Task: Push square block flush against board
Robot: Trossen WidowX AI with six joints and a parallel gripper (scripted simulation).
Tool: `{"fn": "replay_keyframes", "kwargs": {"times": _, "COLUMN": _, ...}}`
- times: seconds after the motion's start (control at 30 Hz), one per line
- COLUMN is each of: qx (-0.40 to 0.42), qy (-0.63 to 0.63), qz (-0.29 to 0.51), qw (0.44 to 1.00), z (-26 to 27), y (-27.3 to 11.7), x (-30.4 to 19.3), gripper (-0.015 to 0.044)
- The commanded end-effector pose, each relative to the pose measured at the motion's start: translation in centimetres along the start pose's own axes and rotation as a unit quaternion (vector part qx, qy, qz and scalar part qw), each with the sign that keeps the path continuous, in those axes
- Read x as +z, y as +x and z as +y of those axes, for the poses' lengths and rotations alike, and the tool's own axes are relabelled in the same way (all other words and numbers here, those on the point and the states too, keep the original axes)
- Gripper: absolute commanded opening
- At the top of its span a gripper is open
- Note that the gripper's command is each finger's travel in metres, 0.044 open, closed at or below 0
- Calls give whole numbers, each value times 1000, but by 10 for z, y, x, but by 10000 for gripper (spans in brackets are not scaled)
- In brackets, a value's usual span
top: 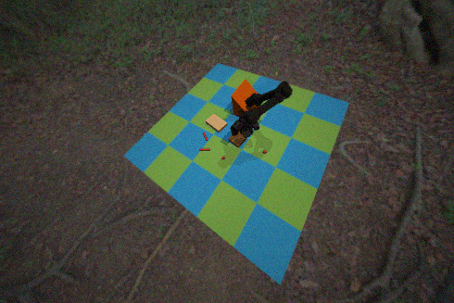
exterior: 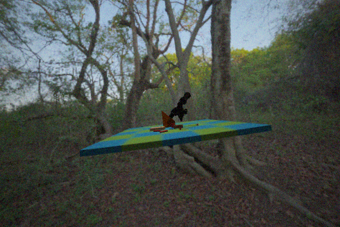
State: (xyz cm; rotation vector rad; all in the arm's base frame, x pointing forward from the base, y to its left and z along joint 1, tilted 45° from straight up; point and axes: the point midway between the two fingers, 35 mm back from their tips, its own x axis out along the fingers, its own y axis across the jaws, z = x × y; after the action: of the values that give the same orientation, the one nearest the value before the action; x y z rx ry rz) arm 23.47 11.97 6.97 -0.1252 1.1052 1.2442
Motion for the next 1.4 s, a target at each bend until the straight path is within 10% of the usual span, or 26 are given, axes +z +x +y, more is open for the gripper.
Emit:
{"fn": "replay_keyframes", "kwargs": {"times": 0.0, "qx": 0, "qy": -72, "qz": -3, "qw": 997, "z": -4, "y": 0, "x": 14, "gripper": 0}}
{"fn": "replay_keyframes", "kwargs": {"times": 0.47, "qx": 0, "qy": -295, "qz": -9, "qw": 955, "z": -12, "y": 3, "x": 51, "gripper": 0}}
{"fn": "replay_keyframes", "kwargs": {"times": 1.37, "qx": -1, "qy": -298, "qz": -9, "qw": 955, "z": -21, "y": 58, "x": 42, "gripper": 0}}
